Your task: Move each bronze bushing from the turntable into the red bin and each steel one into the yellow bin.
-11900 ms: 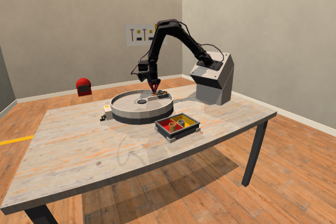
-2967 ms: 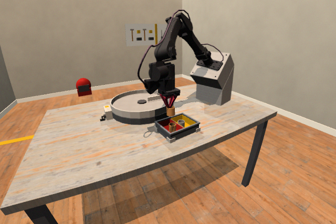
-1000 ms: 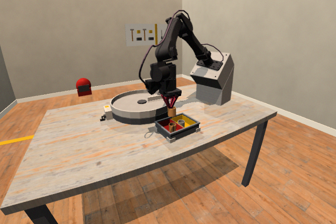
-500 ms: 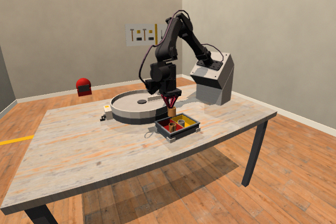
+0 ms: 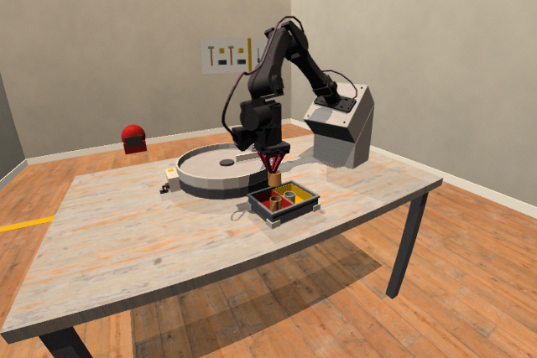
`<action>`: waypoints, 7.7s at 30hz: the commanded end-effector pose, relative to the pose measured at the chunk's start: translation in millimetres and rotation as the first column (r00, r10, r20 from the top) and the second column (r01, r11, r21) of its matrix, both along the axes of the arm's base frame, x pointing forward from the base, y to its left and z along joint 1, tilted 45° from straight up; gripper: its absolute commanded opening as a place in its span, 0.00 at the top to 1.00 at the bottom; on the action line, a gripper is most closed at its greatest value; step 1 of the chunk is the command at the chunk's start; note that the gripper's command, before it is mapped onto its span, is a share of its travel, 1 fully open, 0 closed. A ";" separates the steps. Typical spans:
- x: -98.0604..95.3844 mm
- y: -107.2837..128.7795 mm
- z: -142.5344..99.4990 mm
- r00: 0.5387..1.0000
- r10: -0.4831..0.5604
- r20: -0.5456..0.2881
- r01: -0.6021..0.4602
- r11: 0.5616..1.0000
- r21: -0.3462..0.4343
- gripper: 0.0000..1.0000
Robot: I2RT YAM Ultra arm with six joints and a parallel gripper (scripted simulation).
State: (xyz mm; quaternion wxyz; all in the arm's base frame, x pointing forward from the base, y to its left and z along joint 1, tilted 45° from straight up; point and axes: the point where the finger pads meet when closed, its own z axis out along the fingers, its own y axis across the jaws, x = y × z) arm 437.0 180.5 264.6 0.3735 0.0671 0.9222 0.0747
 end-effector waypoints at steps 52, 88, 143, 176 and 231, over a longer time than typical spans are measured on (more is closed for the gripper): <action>0.7 0.3 21.6 0.999 0.006 0.039 -0.007 1.000 0.016 1.00; 10.6 1.1 10.6 0.999 0.004 0.033 -0.004 1.000 0.014 1.00; 47.4 8.7 -20.5 0.998 0.010 0.057 -0.011 1.000 0.025 1.00; 77.5 12.6 -45.9 0.998 0.010 0.061 -0.011 1.000 0.027 1.00; 77.3 10.5 -46.3 0.999 0.010 0.052 -0.011 1.000 0.023 1.00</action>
